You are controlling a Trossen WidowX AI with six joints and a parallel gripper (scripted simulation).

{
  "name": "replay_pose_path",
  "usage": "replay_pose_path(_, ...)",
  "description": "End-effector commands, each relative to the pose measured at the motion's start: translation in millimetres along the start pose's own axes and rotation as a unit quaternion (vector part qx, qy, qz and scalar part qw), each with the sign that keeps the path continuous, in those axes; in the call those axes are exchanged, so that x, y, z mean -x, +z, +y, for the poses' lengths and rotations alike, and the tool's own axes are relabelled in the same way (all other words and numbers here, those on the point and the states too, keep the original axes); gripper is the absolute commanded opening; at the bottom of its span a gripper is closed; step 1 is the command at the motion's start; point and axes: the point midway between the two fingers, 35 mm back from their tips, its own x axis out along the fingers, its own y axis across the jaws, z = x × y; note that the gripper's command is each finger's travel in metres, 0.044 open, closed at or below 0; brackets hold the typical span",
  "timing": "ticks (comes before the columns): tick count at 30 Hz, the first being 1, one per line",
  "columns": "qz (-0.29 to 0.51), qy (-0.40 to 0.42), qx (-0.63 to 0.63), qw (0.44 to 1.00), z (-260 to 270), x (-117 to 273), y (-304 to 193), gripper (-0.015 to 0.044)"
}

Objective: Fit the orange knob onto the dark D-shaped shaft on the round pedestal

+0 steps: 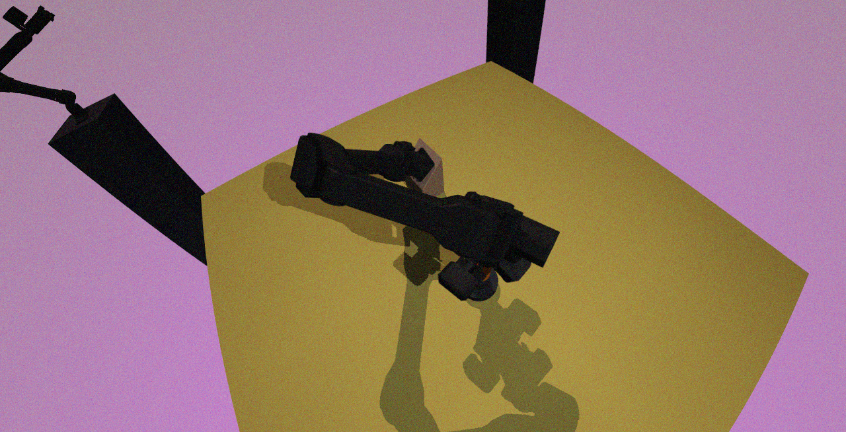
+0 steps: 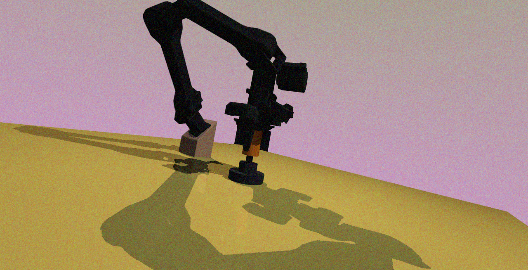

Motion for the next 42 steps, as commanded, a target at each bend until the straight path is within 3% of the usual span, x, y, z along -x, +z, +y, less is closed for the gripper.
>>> replay_pose_path(1,-0.001,0.001,-0.001,1.0,1.0,3.5,-1.9,0.0)
replay_pose_path(24,-0.002,0.001,0.026,1.0,-0.4,3.9,0.9,0.0)
replay_pose_path(31,-0.002,0.001,0.125,0.992,-0.1,3.3,1.7,0.0)
replay_pose_path(42,-0.002,0.001,0.13,0.992,0.2,1.7,-0.9,0.0)
